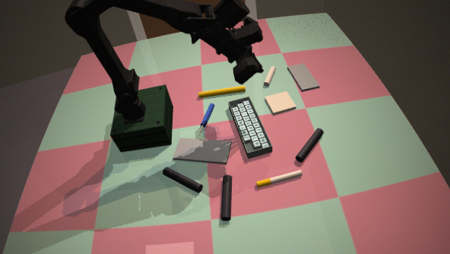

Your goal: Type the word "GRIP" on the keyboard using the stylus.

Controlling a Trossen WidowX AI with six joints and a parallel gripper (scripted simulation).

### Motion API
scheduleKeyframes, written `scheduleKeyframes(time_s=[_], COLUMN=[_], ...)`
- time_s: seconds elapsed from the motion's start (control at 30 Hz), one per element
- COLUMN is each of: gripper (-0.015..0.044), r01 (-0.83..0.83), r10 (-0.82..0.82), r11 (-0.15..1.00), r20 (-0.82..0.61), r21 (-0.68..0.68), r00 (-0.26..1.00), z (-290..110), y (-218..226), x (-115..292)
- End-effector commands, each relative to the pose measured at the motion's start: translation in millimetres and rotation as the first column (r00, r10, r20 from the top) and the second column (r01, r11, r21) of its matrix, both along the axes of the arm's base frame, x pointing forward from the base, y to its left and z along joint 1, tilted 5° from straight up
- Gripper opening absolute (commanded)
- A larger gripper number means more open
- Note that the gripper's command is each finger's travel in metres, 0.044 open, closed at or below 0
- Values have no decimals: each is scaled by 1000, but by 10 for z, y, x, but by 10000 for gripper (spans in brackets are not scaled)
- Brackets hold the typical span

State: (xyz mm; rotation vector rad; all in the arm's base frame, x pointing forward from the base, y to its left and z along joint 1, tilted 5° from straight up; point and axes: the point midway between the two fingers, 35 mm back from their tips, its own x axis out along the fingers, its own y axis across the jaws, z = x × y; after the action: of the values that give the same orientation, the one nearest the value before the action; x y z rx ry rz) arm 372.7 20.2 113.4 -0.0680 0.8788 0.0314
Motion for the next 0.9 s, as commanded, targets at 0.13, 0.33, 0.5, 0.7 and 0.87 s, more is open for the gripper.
scheduleKeyframes(time_s=[0.13, 0.33, 0.5, 0.7, 0.87], gripper=[0, 0, 0, 0, 0], r01=[-86, -106, -106, -106, -106], r10=[33, 32, 32, 31, 28], r11=[994, 991, 991, 991, 991], r20=[-545, -629, -629, -628, -628], r21=[-72, -80, -80, -83, -87], r00=[838, 777, 777, 778, 778], z=[-1098, -1262, -1262, -1231, -1199], y=[117, 128, 128, -214, -570], x=[-332, -436, -436, -355, -310])
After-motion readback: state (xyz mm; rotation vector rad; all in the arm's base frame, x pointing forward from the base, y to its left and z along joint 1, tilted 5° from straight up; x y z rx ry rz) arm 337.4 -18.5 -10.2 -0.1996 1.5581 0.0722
